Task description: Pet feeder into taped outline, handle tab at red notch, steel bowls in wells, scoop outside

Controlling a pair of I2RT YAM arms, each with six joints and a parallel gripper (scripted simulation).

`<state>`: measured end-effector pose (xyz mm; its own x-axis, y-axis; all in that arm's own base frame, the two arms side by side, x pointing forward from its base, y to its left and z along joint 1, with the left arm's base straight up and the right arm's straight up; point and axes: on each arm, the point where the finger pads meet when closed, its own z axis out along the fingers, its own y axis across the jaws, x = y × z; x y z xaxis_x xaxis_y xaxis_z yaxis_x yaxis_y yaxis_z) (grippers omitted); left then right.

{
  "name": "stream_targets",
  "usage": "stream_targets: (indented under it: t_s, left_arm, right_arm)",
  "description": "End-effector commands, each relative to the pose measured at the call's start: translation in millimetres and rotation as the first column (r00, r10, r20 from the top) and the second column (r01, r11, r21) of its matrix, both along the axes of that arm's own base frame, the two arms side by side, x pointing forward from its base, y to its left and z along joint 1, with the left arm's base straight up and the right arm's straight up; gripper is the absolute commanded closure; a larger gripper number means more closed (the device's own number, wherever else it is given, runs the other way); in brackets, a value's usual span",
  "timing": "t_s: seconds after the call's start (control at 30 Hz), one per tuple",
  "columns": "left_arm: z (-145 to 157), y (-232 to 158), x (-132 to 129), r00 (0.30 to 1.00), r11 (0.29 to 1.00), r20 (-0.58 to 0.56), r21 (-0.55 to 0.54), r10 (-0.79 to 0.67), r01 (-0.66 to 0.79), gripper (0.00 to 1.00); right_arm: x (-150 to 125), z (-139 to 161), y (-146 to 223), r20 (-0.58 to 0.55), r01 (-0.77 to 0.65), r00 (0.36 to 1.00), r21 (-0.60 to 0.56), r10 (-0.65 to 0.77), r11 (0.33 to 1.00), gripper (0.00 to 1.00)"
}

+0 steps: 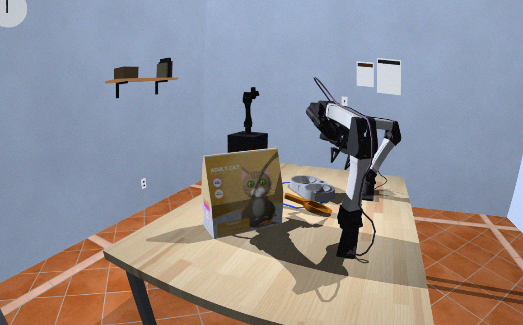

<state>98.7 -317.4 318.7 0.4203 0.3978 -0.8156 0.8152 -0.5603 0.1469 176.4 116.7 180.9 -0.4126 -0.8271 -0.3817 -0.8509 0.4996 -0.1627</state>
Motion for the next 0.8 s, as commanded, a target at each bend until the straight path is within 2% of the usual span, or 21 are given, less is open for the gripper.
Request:
stream_targets:
  t_s: [0.0,0.2,0.37,0.5,0.57,0.67,0.77]
  left_arm:
    - [-6,-4,21,0.985,0.986,0.044,0.004,0.165,-0.166,0.00]
    - [-57,17,65,0.874,0.860,0.021,0.170,0.485,-0.482,0.00]
    - [-96,30,95,0.738,0.699,0.038,0.292,0.673,-0.652,0.00]
    - [-129,40,119,0.601,0.534,0.074,0.384,0.796,-0.753,0.00]
    - [-129,40,119,0.601,0.534,0.074,0.384,0.796,-0.753,0.00]
    - [-152,49,137,0.476,0.385,0.115,0.440,0.872,-0.811,0.00]
    - [-165,54,152,0.385,0.278,0.145,0.471,0.911,-0.837,0.00]
  right_arm:
    - [15,9,8,0.103,0.149,0.983,0.064,-0.155,0.987,0.00]
    - [-2,42,21,0.196,0.185,0.947,0.313,-0.254,0.932,0.00]
    - [-12,61,25,0.202,0.195,0.927,0.464,-0.317,0.864,0.00]
    - [-20,74,26,0.185,0.196,0.916,0.570,-0.357,0.798,0.00]
    - [-20,74,26,0.185,0.196,0.916,0.570,-0.357,0.798,0.00]
    - [-27,84,27,0.164,0.194,0.910,0.642,-0.380,0.741,0.00]
    - [-32,89,26,0.152,0.183,0.911,0.682,-0.383,0.708,0.00]
